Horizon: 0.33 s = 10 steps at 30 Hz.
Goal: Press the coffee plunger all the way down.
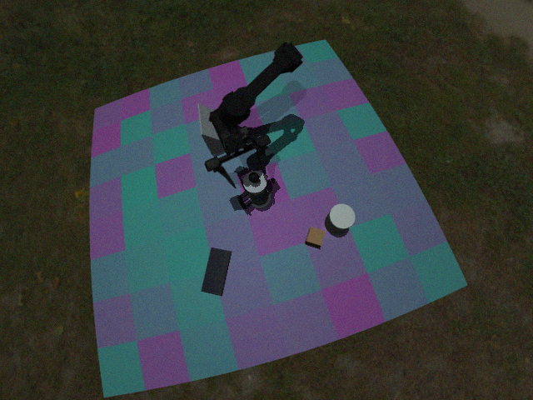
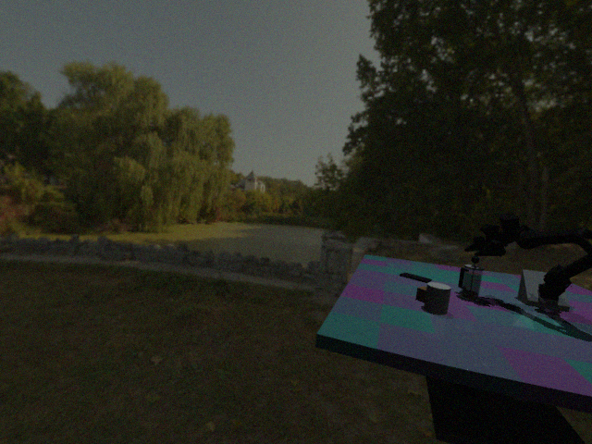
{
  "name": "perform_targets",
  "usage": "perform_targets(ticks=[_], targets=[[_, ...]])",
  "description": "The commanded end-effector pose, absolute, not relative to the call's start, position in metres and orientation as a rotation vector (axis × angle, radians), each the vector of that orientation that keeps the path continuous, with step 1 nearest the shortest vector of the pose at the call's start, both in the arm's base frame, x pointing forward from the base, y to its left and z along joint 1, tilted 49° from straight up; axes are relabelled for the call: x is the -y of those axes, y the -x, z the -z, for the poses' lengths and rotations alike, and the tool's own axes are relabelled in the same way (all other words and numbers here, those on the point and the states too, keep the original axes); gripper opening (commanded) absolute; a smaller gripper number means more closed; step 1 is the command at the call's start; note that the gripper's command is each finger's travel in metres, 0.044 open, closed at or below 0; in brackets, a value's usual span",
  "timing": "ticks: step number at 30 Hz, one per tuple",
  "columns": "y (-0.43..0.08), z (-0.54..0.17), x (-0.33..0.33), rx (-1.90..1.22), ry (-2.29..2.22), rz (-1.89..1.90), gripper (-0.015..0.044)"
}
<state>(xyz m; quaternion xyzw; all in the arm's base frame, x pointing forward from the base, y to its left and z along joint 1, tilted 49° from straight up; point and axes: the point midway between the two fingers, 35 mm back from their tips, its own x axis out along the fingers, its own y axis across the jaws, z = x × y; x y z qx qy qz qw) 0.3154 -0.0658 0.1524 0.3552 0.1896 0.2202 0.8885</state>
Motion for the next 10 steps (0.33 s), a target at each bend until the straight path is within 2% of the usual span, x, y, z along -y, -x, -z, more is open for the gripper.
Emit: perform_targets(ticks=[1,10], targets=[[-0.309,-0.177,0.088,-0.395,-0.732,-0.465,0.044],[-0.3,-0.197,0.1,-0.393,-0.751,-0.477,0.044]])
